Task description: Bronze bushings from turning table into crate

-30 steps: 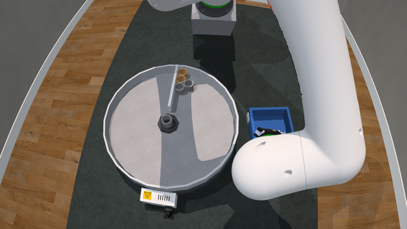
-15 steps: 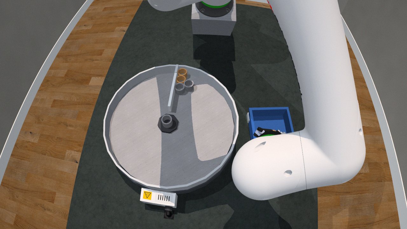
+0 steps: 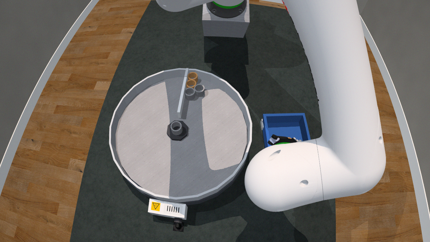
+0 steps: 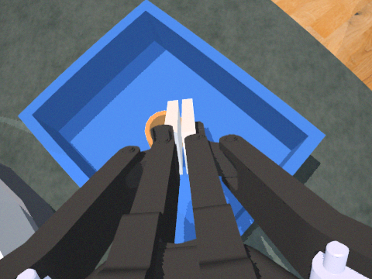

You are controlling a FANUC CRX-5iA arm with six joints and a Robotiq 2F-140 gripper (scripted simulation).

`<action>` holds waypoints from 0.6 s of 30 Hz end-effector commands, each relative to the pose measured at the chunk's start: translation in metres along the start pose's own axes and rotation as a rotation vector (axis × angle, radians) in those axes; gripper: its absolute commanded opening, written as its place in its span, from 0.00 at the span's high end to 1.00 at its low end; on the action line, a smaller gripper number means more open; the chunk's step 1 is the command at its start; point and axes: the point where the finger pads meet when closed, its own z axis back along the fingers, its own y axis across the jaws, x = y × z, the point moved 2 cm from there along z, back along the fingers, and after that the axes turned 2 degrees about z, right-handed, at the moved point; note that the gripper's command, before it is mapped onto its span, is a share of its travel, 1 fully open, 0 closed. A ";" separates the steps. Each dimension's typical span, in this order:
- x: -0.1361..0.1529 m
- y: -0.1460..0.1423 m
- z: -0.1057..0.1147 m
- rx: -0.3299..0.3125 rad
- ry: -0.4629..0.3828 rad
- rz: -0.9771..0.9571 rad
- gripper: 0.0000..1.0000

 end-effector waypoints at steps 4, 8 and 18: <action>0.001 0.000 -0.001 0.000 0.000 0.000 1.00; 0.002 0.000 -0.002 0.000 0.000 0.000 1.00; 0.003 0.000 -0.004 0.000 0.000 0.000 1.00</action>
